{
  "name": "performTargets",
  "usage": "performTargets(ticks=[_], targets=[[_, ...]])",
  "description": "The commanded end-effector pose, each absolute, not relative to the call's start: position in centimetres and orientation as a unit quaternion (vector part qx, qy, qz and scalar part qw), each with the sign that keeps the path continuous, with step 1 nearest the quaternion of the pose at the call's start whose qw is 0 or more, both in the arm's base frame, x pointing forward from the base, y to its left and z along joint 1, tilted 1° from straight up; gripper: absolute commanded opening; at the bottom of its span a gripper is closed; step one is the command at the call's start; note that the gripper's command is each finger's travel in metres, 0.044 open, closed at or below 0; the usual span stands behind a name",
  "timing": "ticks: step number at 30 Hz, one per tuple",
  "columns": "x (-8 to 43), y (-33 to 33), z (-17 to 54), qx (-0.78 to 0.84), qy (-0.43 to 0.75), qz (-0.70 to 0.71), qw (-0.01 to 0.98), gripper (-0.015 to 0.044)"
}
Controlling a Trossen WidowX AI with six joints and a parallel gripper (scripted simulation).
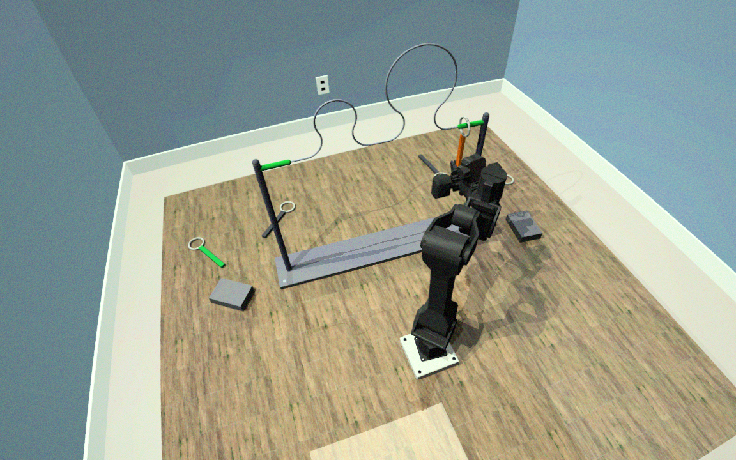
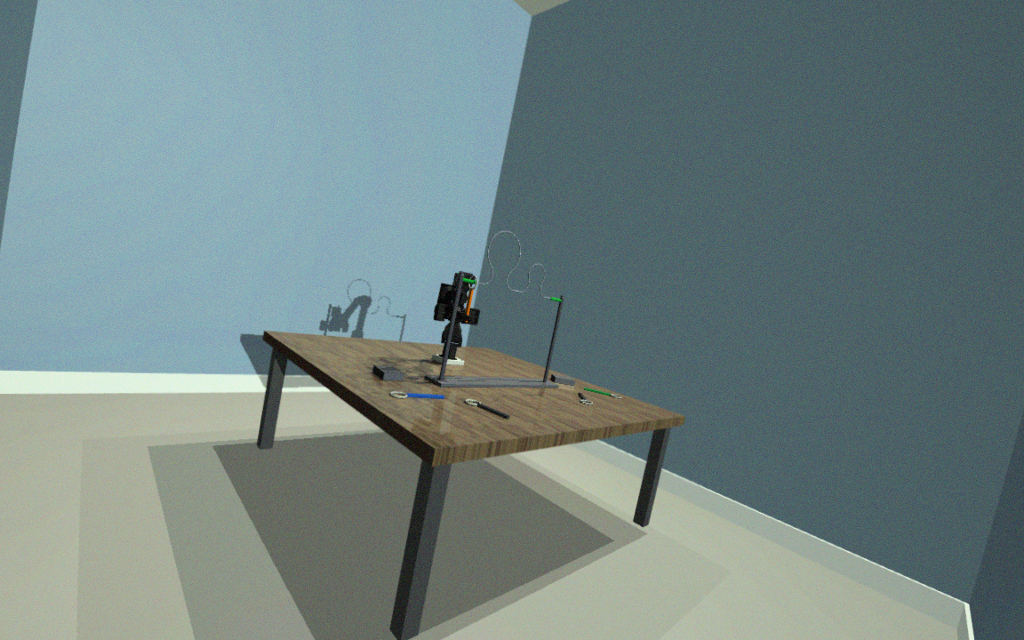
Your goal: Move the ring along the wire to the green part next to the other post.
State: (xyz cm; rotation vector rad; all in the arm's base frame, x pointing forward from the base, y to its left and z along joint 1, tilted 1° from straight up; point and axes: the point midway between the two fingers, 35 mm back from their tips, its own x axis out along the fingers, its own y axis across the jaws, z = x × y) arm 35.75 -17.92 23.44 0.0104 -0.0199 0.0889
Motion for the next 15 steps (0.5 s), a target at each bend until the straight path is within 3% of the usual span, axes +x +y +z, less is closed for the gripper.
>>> performTargets(ticks=[1, 15], targets=[[35.7, -17.5, 23.7, 0.001, -0.013, 0.044, 0.999, -0.015], [35.6, -16.1, 23.7, 0.003, -0.013, 0.044, 0.999, -0.015]])
